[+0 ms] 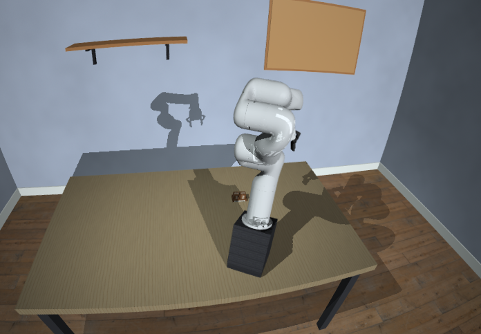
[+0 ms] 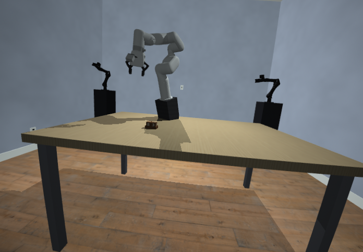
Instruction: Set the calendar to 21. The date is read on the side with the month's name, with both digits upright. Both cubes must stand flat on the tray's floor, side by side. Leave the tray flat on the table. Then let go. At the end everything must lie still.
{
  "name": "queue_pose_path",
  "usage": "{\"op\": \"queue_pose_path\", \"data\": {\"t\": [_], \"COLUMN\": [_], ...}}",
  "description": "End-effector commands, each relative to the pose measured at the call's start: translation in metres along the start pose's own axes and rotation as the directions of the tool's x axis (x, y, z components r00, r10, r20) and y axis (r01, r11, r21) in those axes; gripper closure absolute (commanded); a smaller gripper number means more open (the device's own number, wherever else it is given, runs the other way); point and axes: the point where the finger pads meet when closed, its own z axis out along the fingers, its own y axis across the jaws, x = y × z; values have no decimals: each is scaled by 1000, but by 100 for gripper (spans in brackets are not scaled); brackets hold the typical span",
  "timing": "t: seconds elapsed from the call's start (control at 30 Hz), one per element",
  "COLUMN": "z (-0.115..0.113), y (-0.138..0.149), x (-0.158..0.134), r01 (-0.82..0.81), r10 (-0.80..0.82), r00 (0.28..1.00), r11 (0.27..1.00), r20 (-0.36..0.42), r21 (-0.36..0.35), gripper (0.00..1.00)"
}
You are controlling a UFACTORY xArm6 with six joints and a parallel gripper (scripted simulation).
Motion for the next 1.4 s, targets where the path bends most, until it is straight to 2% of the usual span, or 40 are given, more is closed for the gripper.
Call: {"op": "queue_pose_path", "data": {"t": [0.0,0.6,0.8,1.0,1.1,1.13,1.17,1.27,1.33,1.37], "z": [-1,0,25,61,62,78,84,93,108,109], "y": [1,1,2,-13,-14,-25,-31,-41,-57,-58], "x": [1,2,38,82,83,99,106,114,126,127], "r01": [-1,7,215,481,488,585,625,678,756,760], "r10": [1,-7,-215,-482,-489,-588,-628,-681,-760,-765], "r00": [1000,1000,977,876,872,809,778,732,649,644], "r11": [1000,1000,976,873,870,806,775,729,648,642], "r20": [-3,-3,2,2,2,-1,-3,-7,-16,-17], "r21": [-2,-3,-43,-77,-77,-86,-90,-93,-99,-99], "gripper": [0,0,0,0,0,0,0,0,0,0]}}
